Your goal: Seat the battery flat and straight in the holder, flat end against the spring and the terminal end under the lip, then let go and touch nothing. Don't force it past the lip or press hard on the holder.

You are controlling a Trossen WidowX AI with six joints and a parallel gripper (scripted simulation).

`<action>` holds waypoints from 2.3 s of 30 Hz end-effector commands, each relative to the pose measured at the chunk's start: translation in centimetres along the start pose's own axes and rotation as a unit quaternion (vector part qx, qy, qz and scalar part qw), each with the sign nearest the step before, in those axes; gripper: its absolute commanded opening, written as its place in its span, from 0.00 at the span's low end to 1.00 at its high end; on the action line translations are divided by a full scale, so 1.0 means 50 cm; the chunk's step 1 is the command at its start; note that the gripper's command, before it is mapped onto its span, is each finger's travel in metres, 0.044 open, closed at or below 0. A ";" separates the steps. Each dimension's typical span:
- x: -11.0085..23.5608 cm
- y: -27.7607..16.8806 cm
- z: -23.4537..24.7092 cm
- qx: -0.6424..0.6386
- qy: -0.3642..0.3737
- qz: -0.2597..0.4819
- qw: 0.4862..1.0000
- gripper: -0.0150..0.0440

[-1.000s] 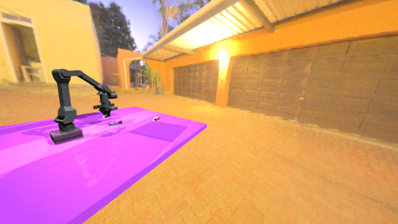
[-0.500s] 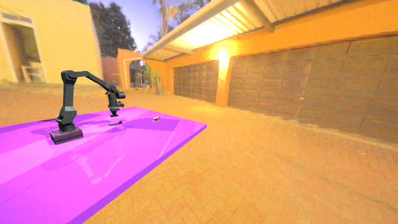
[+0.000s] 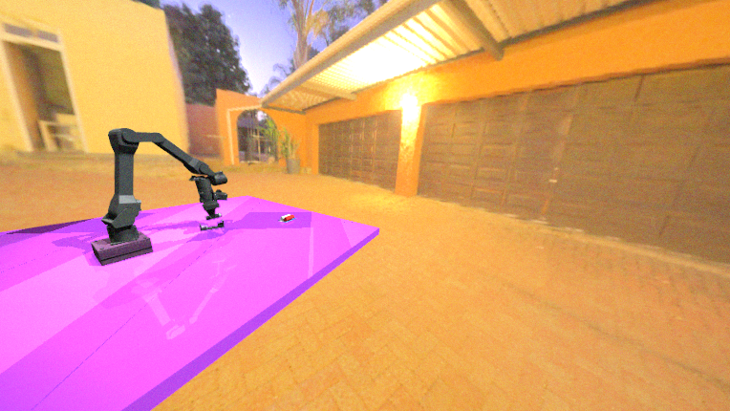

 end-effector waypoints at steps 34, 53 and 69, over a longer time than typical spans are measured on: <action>-0.053 -0.038 -0.004 0.004 0.023 -0.134 0.991 0.39; -0.069 -0.062 -0.010 0.000 0.031 -0.187 0.982 0.39; -0.071 -0.091 -0.015 0.000 0.029 -0.187 0.982 0.39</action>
Point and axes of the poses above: the point midway between the two fingers, 35 mm back from their tips, its own x axis back along the fingers, its own z axis across the jaws, y = z × x, the point moved 5 cm from there along x, back along the fingers, and after that the axes turned 12 degrees about -x, right-handed, at the moved point
